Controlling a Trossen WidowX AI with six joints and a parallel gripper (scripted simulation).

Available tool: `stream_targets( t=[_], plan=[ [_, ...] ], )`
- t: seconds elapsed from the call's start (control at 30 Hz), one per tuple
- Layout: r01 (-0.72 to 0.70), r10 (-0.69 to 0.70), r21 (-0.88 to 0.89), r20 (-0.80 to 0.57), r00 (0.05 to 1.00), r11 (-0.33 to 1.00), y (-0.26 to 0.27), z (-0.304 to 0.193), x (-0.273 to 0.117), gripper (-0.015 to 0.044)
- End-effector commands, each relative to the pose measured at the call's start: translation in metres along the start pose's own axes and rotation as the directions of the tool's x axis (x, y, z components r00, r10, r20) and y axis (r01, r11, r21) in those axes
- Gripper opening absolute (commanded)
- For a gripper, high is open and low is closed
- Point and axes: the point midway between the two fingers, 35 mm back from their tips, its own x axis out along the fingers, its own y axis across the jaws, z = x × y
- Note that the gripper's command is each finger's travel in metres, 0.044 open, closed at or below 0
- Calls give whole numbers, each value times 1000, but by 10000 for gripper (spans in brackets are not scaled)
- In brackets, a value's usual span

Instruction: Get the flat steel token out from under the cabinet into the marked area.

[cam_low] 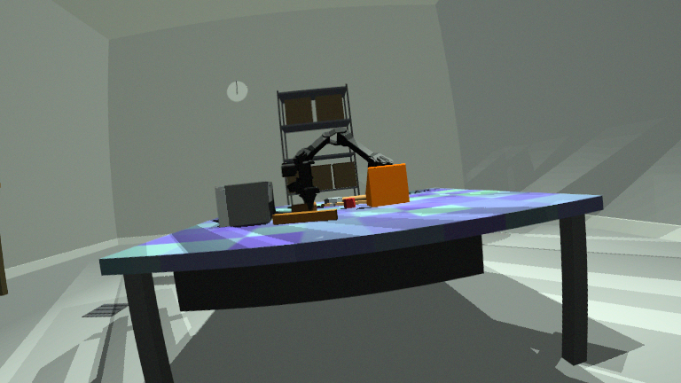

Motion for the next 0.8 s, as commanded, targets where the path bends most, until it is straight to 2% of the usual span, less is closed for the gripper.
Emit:
stream_targets(
  t=[0.0,0.77],
  plan=[
    [-1,1,-6,-3,1000,1000,1,-5,1,0],
    [-1,1,-7,-4,1000,1000,-1,-29,1,0]
  ],
)
